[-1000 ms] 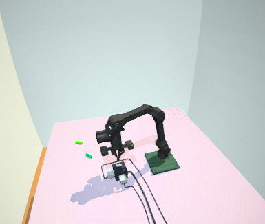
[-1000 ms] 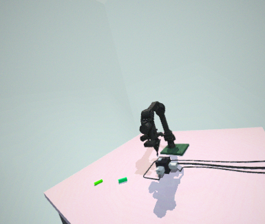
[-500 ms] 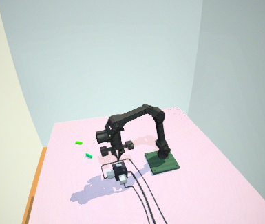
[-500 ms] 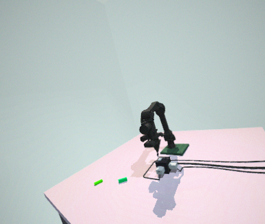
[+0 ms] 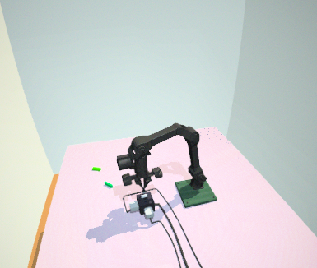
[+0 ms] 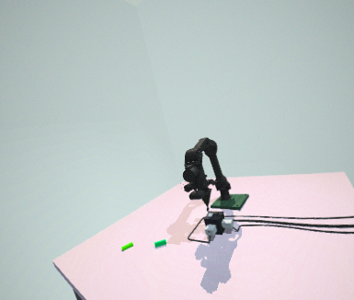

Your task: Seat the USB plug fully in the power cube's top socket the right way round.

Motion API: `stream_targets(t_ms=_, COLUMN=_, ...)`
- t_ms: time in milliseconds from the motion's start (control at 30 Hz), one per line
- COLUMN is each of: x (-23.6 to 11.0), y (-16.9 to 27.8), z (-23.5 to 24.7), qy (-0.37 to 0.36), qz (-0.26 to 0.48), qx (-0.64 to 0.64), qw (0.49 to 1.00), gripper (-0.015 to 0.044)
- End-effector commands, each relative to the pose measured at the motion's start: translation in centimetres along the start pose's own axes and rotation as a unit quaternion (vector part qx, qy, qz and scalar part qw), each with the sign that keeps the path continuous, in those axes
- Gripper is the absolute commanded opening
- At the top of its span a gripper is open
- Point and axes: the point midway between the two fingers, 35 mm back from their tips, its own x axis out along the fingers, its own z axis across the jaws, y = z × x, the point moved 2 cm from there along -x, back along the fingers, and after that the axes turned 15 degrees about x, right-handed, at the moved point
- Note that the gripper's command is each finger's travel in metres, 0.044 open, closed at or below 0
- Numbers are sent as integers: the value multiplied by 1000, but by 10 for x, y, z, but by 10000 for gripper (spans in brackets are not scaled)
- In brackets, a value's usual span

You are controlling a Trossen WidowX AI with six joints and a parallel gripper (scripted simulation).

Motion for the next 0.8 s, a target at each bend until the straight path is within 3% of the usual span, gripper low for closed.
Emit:
stream_targets(t_ms=0, x=0, y=1, z=0, qy=-1, qz=5, qx=-2, qw=1000, gripper=0)
stream_targets(t_ms=767, x=3, y=2, z=0, qy=1, qz=14, qx=-2, qw=1000, gripper=0)
